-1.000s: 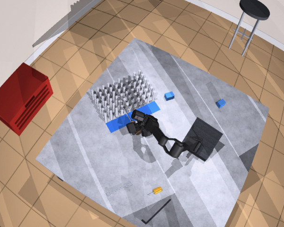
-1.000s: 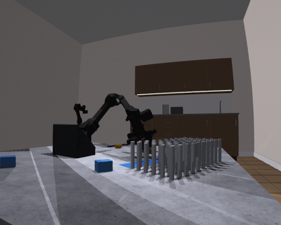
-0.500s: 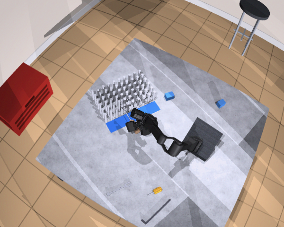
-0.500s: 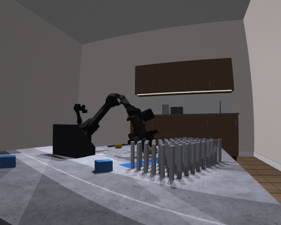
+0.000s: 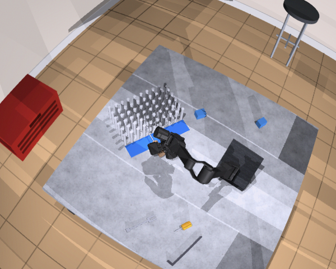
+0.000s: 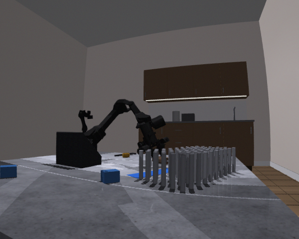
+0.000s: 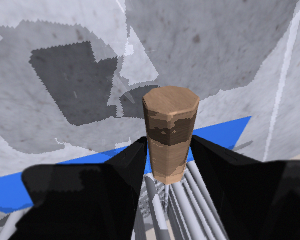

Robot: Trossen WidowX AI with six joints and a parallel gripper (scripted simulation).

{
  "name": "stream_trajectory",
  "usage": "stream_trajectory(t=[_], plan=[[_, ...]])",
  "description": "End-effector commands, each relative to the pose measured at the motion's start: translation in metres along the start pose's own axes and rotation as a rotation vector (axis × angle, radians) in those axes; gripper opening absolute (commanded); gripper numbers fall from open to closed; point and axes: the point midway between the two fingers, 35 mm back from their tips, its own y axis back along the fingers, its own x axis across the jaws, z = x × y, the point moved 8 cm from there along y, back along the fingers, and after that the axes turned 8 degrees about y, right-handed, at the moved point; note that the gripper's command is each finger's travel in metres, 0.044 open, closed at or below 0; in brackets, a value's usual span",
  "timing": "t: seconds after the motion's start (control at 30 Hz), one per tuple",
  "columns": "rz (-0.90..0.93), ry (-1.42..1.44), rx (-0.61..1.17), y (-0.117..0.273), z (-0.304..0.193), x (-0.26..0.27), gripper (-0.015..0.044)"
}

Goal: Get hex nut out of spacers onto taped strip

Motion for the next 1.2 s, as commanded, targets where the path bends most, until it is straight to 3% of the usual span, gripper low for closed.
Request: stream_trajectory(t=[0.0,1.17], plan=[[-0.003,0.005,0.002,-0.001,-0.004,0.000,0.0000],[-0.002,0.006,0.003,-0.009,-0.026,0.003,0.0000]])
